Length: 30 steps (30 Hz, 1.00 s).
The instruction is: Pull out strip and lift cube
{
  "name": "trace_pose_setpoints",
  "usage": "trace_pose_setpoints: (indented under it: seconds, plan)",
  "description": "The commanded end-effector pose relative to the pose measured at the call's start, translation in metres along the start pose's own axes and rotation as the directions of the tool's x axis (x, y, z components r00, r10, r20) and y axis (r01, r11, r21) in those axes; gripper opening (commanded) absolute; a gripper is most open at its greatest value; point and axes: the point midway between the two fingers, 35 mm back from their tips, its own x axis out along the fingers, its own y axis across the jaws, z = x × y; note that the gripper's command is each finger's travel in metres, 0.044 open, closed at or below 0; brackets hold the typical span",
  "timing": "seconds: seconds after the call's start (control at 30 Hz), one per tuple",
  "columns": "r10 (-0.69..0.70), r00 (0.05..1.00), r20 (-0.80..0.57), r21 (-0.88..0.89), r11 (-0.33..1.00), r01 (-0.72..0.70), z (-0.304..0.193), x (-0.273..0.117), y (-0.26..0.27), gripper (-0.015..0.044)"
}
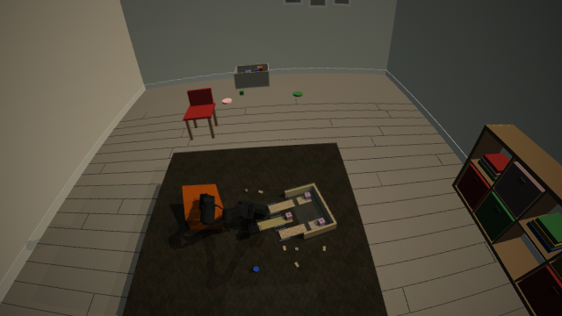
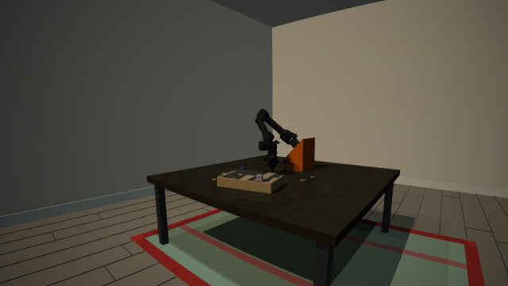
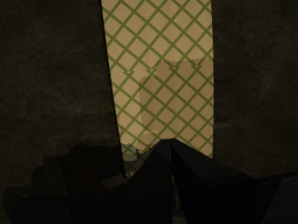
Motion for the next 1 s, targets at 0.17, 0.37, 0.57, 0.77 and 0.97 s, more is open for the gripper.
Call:
trace_pose_setpoints:
  seconds: [0.17,0.37,0.57,0.77,0.97]
  plan:
    - [0.012,0.999,-0.033,-0.008,1.0,-0.012,-0.023,0.0046,0.003,0.0]
    - [0.012,0.999,-0.033,-0.008,1.0,-0.012,-0.025,0.0045,0.003,0.0]
    - [0.012,0.999,-0.033,-0.008,1.0,-0.012,-0.025,0.0045,0.003,0.0]
    - [0.012,0.999,-0.033,-0.008,1.0,-0.012,-0.025,0.0045,0.003,0.0]
    - [0.012,0.999,-0.033,-0.008,1.0,-0.012,-0.025,0.0045,0.003,0.0]
